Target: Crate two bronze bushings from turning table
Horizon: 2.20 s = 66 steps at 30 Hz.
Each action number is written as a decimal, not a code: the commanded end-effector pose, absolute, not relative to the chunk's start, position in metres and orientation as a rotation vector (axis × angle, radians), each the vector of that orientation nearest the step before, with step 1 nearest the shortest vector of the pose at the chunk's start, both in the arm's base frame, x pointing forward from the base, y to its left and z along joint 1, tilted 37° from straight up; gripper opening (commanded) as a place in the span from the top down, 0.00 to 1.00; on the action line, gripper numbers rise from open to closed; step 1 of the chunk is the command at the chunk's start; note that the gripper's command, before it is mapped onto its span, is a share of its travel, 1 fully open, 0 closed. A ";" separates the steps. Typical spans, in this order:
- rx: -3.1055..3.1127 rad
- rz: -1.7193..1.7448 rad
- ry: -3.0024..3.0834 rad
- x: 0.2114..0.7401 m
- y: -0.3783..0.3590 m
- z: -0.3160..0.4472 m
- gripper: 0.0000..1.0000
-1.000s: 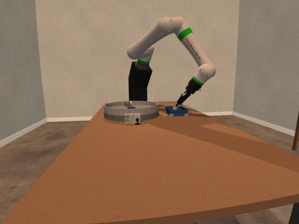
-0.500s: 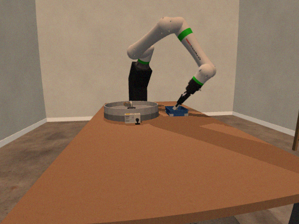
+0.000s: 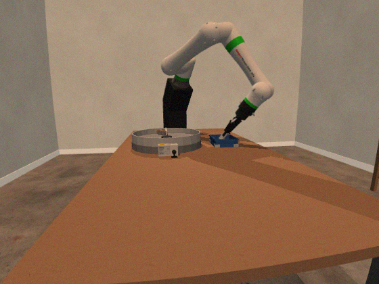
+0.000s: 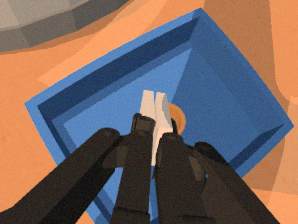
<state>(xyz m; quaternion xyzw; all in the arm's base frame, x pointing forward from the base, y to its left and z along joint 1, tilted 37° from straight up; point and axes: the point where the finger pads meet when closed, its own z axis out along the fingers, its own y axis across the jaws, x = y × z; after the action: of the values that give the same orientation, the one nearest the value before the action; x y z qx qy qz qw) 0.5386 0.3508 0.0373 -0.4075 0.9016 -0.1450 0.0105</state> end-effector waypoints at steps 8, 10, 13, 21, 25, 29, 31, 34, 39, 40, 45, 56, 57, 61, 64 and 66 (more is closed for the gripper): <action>-1.272 -0.453 2.813 0.539 0.351 0.037 1.00; -1.272 -0.453 2.813 0.539 0.351 0.037 1.00; -1.272 -0.453 2.813 0.539 0.351 0.037 1.00; -1.272 -0.453 2.813 0.539 0.351 0.037 1.00; -1.272 -0.453 2.813 0.539 0.351 0.037 1.00; -1.272 -0.453 2.813 0.539 0.351 0.037 1.00; -1.272 -0.453 2.813 0.539 0.351 0.037 1.00; -1.272 -0.453 2.813 0.539 0.351 0.037 1.00; -1.272 -0.453 2.813 0.539 0.351 0.037 1.00; -1.272 -0.453 2.813 0.539 0.351 0.037 1.00; -1.272 -0.453 2.813 0.539 0.351 0.037 0.93; -1.272 -0.453 2.813 0.539 0.351 0.037 0.93; -1.272 -0.453 2.813 0.539 0.351 0.037 0.93; -1.272 -0.453 2.813 0.539 0.351 0.037 0.93; -1.272 -0.453 2.813 0.539 0.351 0.037 0.93; -1.272 -0.453 2.813 0.539 0.351 0.037 0.93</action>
<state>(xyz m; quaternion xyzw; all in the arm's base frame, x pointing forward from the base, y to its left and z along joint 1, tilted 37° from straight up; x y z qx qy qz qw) 0.5388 0.3509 0.0369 -0.4075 0.9016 -0.1450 0.0105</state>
